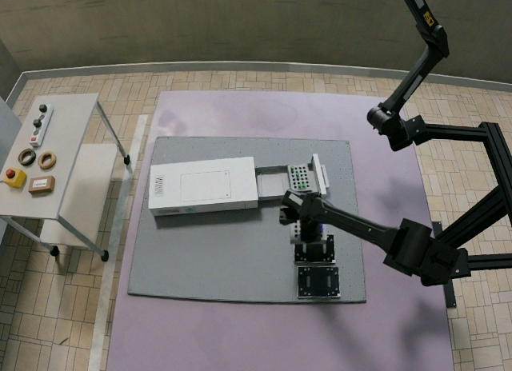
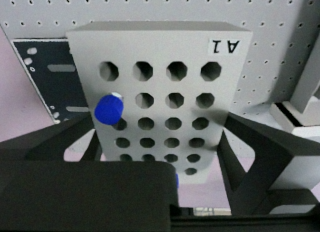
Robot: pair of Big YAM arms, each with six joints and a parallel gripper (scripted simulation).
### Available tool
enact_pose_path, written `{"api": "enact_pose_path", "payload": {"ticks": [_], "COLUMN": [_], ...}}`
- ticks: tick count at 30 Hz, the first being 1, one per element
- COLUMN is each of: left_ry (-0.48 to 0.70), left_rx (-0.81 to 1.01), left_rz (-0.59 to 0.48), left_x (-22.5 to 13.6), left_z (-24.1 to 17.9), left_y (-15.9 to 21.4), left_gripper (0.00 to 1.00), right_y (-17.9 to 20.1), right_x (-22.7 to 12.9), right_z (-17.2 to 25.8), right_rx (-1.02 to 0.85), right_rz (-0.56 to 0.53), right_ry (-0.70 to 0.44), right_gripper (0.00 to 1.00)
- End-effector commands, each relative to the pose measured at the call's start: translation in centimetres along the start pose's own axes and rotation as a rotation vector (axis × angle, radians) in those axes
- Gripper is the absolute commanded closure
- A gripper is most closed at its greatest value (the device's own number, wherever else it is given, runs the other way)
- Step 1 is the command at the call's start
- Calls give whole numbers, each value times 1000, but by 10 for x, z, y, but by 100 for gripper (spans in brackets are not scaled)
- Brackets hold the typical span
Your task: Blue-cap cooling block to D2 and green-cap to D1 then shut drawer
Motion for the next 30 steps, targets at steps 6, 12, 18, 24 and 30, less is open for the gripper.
{"api": "enact_pose_path", "payload": {"ticks": [6,12,18,24,30], "left_ry": [62,61,77,57,59], "left_rx": [-12,-11,-25,-9,-8], "left_rz": [-78,-78,-112,-72,-80], "left_x": [-30,-26,-33,-28,-20], "left_z": [19,34,41,58,71], "left_y": [-15,-9,-18,-4,5], "left_gripper": [100,100,100,100,100], "right_y": [-11,-11,-11,-11,-11], "right_x": [1,1,1,1,1], "right_z": [-1,-1,-1,-1,-1], "right_rx": [-1,-1,-1,-1,-1], "right_rz": [-18,-18,-18,-18,-18], "right_ry": [0,0,0,0,0], "right_gripper": [100,100,100,100,100]}}
Point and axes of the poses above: on each arm, the point where the finger pads meet when closed, its own x axis out along the fingers, its own z axis across the jaws, y = z × x, the point moved 3 cm from there along -x, back along the fingers, and after that the axes turned 4 degrees about -x, right-handed, at the moved point
